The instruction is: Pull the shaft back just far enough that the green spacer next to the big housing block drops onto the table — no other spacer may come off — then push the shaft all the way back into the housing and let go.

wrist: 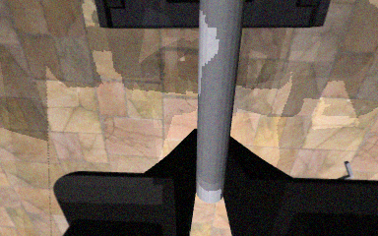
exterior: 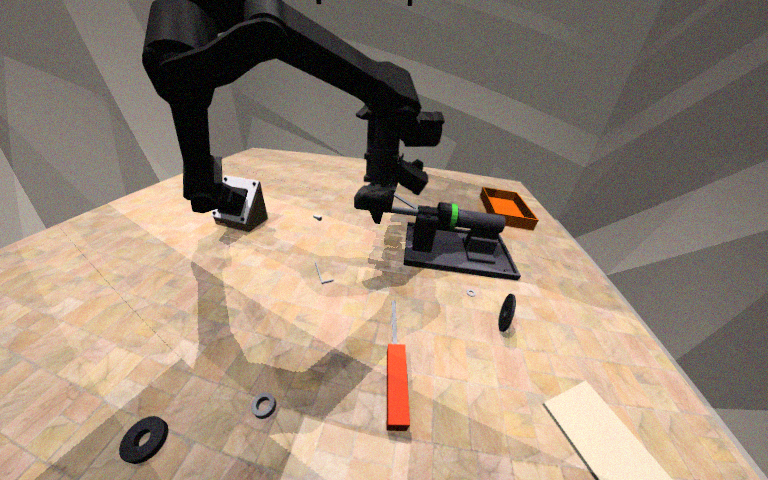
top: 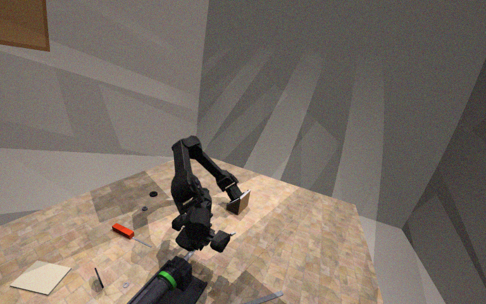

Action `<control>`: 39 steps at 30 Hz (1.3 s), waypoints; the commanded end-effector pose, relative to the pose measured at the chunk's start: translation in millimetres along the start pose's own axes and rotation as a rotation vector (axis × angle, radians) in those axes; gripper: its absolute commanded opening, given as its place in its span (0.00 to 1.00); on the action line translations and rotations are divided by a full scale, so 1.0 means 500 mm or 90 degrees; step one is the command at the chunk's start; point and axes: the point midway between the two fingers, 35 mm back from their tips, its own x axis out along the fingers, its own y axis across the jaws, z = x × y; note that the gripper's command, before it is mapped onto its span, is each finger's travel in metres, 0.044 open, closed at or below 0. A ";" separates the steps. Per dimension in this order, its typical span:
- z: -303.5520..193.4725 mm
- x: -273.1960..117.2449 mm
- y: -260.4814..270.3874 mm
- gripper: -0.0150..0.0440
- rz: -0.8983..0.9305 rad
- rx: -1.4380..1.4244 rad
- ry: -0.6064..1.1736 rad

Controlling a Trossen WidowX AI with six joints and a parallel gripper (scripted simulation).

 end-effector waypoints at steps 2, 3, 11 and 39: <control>-0.004 0.001 0.001 0.25 0.000 0.001 0.003; -0.004 0.001 0.001 0.25 0.000 0.001 0.003; -0.006 0.001 0.001 0.25 0.000 0.001 0.003; -0.011 0.001 0.001 0.25 0.000 0.001 0.003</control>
